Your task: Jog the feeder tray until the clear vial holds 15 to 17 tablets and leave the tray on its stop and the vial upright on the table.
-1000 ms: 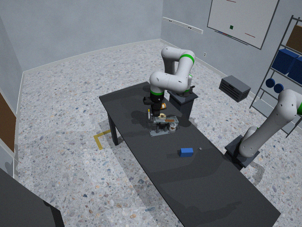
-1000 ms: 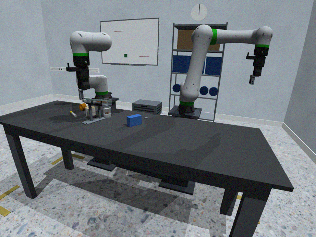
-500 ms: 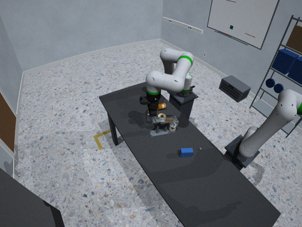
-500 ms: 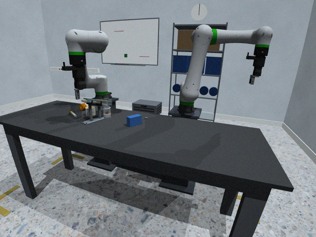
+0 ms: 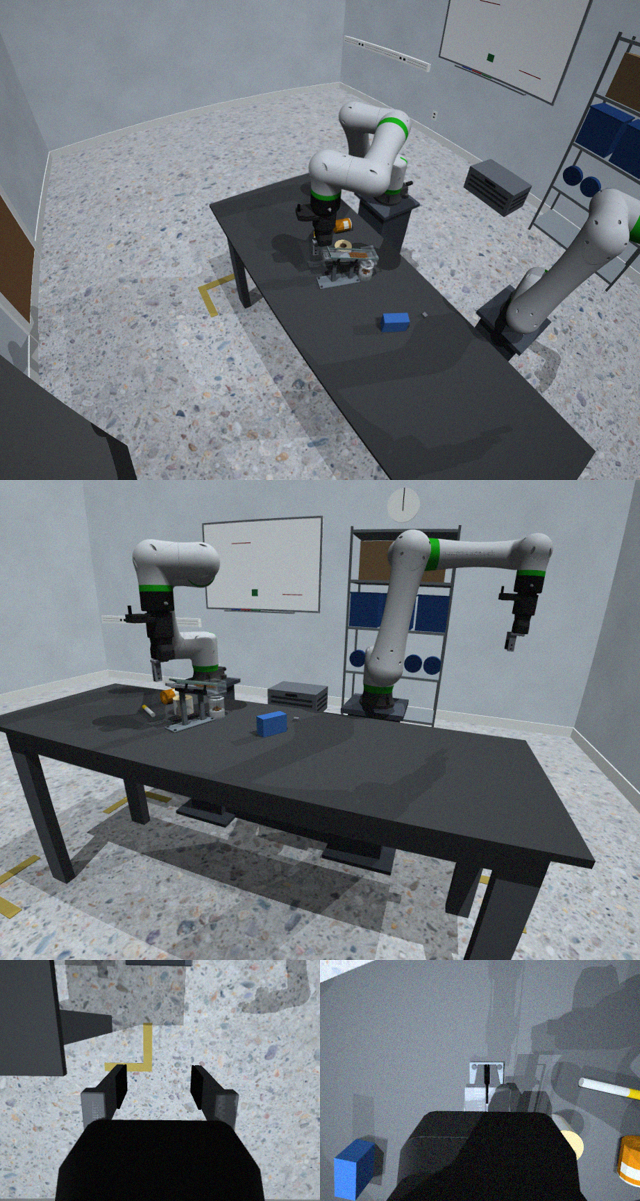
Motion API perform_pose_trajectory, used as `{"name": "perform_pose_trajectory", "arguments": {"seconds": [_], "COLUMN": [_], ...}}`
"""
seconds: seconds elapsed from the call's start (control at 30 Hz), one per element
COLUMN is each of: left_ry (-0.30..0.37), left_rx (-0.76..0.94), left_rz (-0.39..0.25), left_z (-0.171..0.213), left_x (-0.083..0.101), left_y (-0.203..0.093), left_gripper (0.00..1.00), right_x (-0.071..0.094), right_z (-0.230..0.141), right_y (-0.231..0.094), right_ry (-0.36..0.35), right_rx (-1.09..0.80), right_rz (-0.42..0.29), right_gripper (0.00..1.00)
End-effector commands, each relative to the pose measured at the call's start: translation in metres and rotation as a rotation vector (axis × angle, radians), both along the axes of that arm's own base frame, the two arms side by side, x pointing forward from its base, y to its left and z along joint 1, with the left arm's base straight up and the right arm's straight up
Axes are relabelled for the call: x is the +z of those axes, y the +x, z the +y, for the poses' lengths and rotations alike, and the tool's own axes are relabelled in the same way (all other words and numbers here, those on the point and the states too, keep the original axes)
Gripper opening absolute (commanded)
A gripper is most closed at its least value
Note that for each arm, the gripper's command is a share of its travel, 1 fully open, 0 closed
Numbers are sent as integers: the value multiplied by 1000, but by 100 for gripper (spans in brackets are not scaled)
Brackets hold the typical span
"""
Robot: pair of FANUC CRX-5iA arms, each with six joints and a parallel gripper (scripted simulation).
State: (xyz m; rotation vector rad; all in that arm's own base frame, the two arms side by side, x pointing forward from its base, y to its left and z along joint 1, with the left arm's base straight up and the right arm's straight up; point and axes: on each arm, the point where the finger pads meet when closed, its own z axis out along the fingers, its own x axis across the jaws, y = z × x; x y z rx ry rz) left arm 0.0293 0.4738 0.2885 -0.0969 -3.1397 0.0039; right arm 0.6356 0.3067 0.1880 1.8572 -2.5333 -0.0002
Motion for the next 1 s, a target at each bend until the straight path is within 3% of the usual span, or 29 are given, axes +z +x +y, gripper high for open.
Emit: {"name": "perform_pose_trajectory", "arguments": {"seconds": [0.0, 0.97], "left_ry": [2, 2], "left_rx": [0, 0], "left_rz": [-1, -1], "left_z": [0, 0], "left_x": [1, 1], "left_y": [0, 0], "left_gripper": [100, 100], "right_x": [2, 1], "right_z": [0, 1], "right_y": [0, -2], "right_ry": [1, 1], "right_rx": [0, 0], "right_rz": [-3, -3], "right_gripper": [0, 0]}}
